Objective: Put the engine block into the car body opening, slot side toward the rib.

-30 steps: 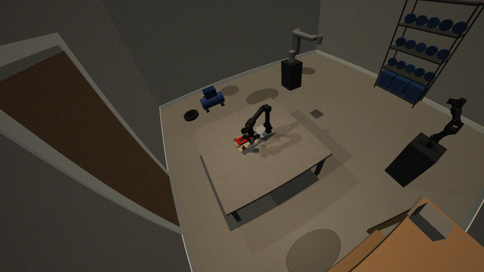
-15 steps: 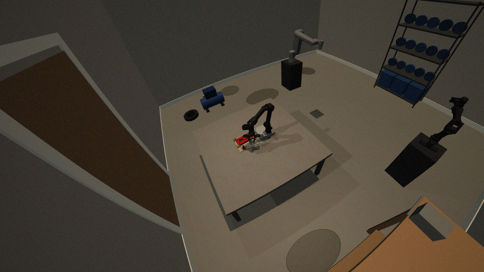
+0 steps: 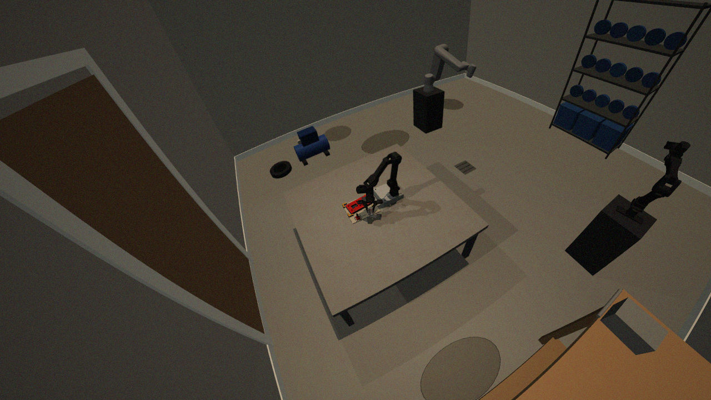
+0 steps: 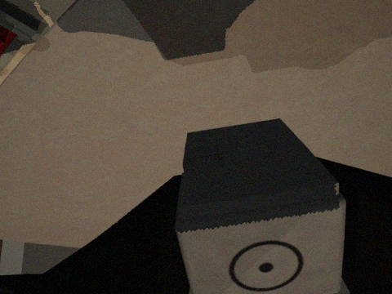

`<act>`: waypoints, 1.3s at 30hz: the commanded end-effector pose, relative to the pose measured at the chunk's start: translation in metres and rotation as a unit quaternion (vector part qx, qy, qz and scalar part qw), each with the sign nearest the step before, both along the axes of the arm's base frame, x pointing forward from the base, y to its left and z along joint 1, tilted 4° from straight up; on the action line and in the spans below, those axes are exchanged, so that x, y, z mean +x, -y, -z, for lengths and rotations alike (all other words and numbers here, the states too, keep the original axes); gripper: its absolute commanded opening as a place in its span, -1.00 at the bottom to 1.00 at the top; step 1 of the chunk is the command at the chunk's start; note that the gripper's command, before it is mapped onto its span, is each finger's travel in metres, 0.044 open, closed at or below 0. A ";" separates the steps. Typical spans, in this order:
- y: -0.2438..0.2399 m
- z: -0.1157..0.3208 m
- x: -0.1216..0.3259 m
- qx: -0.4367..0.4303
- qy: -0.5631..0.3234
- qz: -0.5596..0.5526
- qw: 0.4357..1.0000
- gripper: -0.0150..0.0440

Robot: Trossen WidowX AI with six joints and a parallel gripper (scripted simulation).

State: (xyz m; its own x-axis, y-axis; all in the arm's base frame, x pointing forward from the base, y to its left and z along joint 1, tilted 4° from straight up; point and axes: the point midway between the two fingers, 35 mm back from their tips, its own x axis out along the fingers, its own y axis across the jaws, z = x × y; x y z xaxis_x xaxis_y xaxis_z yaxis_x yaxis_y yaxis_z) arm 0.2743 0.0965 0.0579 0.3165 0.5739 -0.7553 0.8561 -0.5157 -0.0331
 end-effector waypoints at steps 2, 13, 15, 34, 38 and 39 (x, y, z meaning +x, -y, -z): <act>0.000 0.011 -0.002 0.002 -0.001 -0.002 1.000 -0.49; 0.000 0.030 -0.003 0.002 -0.001 -0.002 1.000 -0.49; 0.000 0.034 -0.003 0.002 -0.001 -0.002 1.000 -0.49; -0.001 0.068 -0.005 0.002 -0.001 -0.002 1.000 -0.49; -0.001 0.075 -0.005 0.002 -0.001 -0.002 1.000 -0.49; -0.001 0.077 -0.005 0.002 -0.001 -0.002 1.000 -0.49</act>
